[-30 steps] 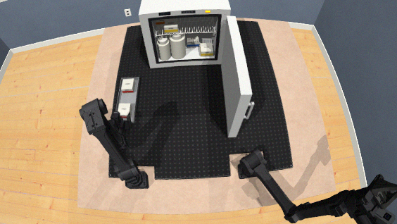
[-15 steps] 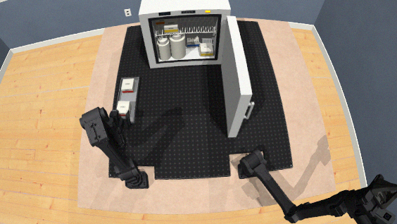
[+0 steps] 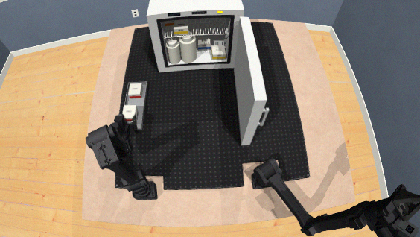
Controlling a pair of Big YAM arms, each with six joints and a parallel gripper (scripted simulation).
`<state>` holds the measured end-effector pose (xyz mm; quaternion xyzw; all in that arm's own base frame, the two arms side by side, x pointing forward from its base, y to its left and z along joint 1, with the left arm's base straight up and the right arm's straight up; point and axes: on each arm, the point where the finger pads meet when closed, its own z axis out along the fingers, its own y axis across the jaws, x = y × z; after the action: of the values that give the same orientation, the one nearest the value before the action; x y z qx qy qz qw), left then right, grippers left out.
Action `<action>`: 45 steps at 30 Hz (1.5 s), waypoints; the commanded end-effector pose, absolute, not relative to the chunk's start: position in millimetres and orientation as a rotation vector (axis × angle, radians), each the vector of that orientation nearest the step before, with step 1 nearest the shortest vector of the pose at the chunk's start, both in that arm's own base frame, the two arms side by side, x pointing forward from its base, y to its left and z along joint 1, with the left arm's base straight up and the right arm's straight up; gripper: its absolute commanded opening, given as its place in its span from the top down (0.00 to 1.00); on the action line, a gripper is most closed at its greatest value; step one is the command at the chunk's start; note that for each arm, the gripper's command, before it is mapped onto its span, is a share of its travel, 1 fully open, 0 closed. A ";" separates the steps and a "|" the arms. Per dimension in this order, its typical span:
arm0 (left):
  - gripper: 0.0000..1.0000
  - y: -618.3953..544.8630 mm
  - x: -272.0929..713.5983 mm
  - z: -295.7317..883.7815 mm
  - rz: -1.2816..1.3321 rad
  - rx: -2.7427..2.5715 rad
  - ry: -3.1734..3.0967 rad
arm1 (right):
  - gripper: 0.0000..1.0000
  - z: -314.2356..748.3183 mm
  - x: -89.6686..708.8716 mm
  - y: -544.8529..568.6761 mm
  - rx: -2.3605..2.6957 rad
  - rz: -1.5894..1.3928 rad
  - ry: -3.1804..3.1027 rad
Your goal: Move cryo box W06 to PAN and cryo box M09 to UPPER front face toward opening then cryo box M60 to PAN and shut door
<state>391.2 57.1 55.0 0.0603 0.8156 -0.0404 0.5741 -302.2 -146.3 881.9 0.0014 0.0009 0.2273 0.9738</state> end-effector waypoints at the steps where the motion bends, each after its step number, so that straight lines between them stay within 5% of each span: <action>1: 0.23 63.3 396.5 65.1 -0.080 0.144 1.894 | 1.00 885.3 -289.5 -139.5 -0.007 0.448 0.031; 45: 0.23 -11.2 439.4 143.1 -0.086 0.124 1.849 | 1.00 885.3 -289.5 -139.5 -0.007 0.448 0.031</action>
<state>416.3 -2.6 110.8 0.0573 0.8151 -0.0291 0.5757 -302.2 -146.3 881.9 0.0014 0.0009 0.2273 0.9738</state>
